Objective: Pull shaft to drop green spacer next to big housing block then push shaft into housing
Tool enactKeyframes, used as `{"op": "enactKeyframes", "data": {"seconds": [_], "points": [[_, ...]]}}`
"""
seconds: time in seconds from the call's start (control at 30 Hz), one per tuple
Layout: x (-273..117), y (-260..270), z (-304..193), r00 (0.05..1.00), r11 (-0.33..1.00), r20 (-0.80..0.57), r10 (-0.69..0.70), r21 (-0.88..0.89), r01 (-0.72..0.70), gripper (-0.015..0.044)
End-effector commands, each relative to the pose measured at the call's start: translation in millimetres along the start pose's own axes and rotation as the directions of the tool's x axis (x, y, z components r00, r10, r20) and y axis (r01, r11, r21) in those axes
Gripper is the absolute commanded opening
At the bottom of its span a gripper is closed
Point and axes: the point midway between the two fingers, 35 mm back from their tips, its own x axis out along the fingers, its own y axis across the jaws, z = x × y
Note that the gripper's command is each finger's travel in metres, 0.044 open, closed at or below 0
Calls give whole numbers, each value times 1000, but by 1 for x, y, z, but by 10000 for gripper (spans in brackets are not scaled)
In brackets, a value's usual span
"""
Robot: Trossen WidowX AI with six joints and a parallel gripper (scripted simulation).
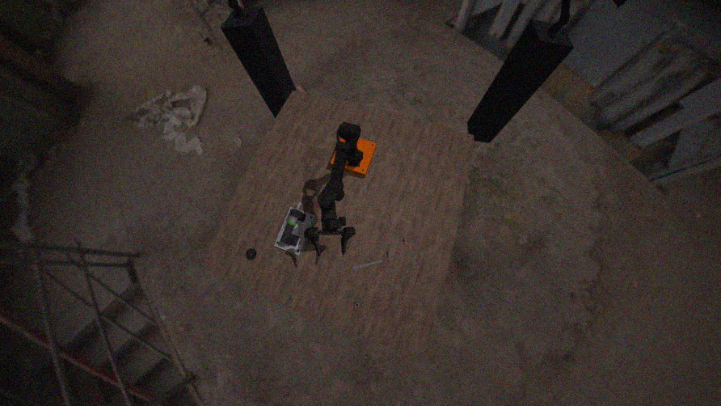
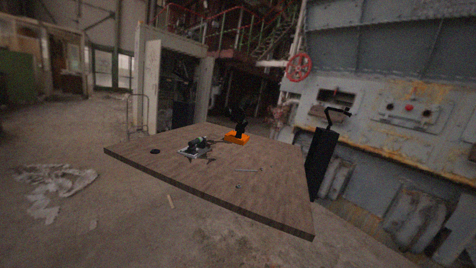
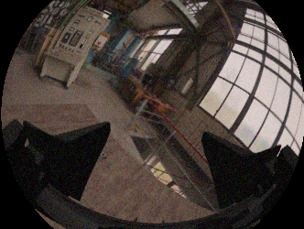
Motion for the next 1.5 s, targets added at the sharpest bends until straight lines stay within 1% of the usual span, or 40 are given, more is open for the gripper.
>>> {"op": "enactKeyframes", "data": {"seconds": [0.0, 0.17, 0.33, 0.57, 0.7, 0.77, 1.47], "points": [[-32, -28, -50, 992, 999, -127, -27, 20, 30, 440], [-85, -57, -114, 955, 993, -289, -62, 75, 87, 440], [-152, -74, -173, 894, 974, -440, -80, 157, 165, 440], [-254, -74, -232, 800, 902, -595, -84, 295, 314, 440], [-309, -65, -254, 756, 832, -649, -82, 373, 410, 440], [-317, -62, -256, 750, 818, -656, -81, 386, 426, 440], [-319, -60, -255, 750, 818, -656, -81, 386, 426, 440]]}}
